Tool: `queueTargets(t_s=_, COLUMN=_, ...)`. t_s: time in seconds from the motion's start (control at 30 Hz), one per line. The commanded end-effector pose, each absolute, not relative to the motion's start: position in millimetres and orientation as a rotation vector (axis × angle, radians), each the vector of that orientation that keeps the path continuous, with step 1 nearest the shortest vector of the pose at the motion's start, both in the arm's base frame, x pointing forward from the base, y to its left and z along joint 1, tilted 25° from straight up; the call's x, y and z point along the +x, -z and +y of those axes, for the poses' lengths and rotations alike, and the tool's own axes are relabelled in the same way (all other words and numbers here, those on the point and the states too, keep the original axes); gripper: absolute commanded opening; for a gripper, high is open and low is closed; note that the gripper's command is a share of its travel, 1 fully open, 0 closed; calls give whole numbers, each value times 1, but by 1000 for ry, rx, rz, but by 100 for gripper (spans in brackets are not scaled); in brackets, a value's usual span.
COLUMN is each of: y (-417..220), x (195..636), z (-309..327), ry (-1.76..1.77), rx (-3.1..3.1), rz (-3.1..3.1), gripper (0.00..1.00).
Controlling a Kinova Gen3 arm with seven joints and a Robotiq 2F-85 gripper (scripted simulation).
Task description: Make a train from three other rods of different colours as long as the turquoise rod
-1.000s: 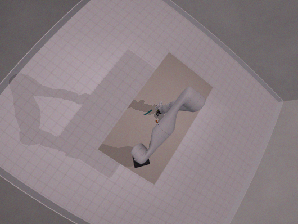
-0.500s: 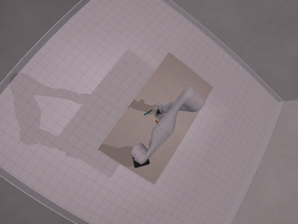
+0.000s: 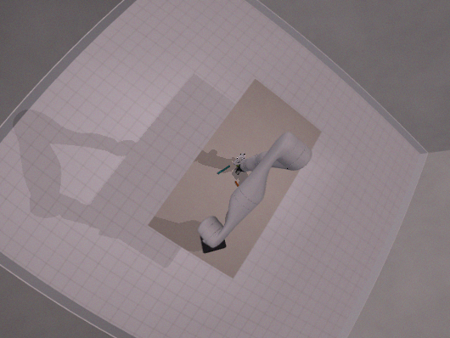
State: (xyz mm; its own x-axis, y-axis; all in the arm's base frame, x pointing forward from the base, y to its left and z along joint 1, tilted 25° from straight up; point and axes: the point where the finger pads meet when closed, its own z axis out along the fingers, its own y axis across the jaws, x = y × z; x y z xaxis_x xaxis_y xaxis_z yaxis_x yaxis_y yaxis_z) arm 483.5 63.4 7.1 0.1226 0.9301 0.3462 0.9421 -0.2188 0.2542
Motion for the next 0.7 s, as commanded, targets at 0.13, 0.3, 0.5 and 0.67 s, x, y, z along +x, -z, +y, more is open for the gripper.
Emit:
queueTargets(t_s=0.13, y=-39, x=471, z=46, ry=674, rx=-2350, rz=-1936, gripper=5)
queueTargets(t_s=0.3, y=-71, x=464, z=35, ry=683, rx=-2353, rz=-1936, gripper=5)
queueTargets(t_s=0.5, y=-87, x=459, z=31, ry=683, rx=-2352, rz=-1936, gripper=5)
queueTargets(t_s=0.67, y=-95, x=460, z=32, ry=701, rx=-2349, rz=-1941, gripper=5)
